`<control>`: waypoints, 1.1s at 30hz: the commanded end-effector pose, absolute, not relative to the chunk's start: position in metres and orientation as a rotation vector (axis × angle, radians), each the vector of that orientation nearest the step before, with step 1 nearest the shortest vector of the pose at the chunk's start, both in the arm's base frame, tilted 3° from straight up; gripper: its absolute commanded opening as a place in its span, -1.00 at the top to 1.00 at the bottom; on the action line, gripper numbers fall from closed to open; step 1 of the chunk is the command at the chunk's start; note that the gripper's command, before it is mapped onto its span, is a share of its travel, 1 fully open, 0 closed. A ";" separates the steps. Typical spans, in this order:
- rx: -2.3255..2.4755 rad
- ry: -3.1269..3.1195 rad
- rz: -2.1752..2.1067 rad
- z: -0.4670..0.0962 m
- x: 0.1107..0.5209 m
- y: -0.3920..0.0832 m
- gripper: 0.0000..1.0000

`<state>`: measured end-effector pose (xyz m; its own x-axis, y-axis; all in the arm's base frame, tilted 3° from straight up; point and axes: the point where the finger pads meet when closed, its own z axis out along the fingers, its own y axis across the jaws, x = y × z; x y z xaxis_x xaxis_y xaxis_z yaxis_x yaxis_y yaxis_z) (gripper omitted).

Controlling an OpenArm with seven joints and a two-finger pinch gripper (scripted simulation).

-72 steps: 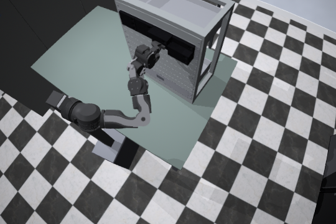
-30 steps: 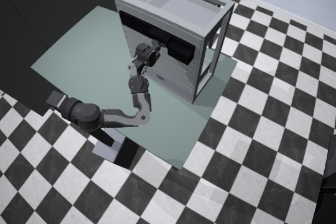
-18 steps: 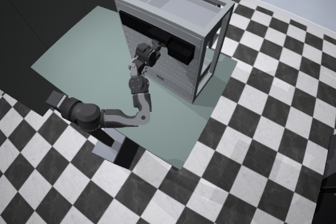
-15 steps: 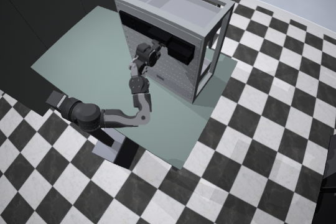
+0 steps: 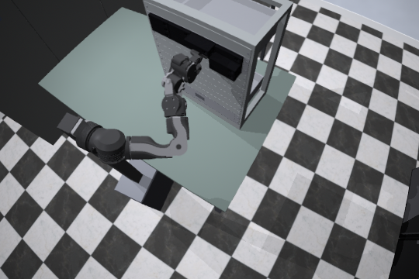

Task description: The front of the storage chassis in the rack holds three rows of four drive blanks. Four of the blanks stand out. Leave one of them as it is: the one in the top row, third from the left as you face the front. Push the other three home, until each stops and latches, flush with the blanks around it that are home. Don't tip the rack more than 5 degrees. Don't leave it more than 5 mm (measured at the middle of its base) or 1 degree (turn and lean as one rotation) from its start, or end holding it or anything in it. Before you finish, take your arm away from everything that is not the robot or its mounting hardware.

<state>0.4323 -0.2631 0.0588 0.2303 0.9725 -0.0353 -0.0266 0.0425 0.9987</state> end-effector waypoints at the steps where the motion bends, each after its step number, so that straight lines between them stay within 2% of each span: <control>1: 1.276 1.008 1.010 0.059 0.433 -0.273 1.00; 21: 1.276 1.008 1.010 0.059 0.431 -0.273 1.00; 29: 1.272 1.008 1.013 0.059 0.410 -0.267 1.00; 33: 1.272 1.007 1.012 0.057 0.385 -0.261 1.00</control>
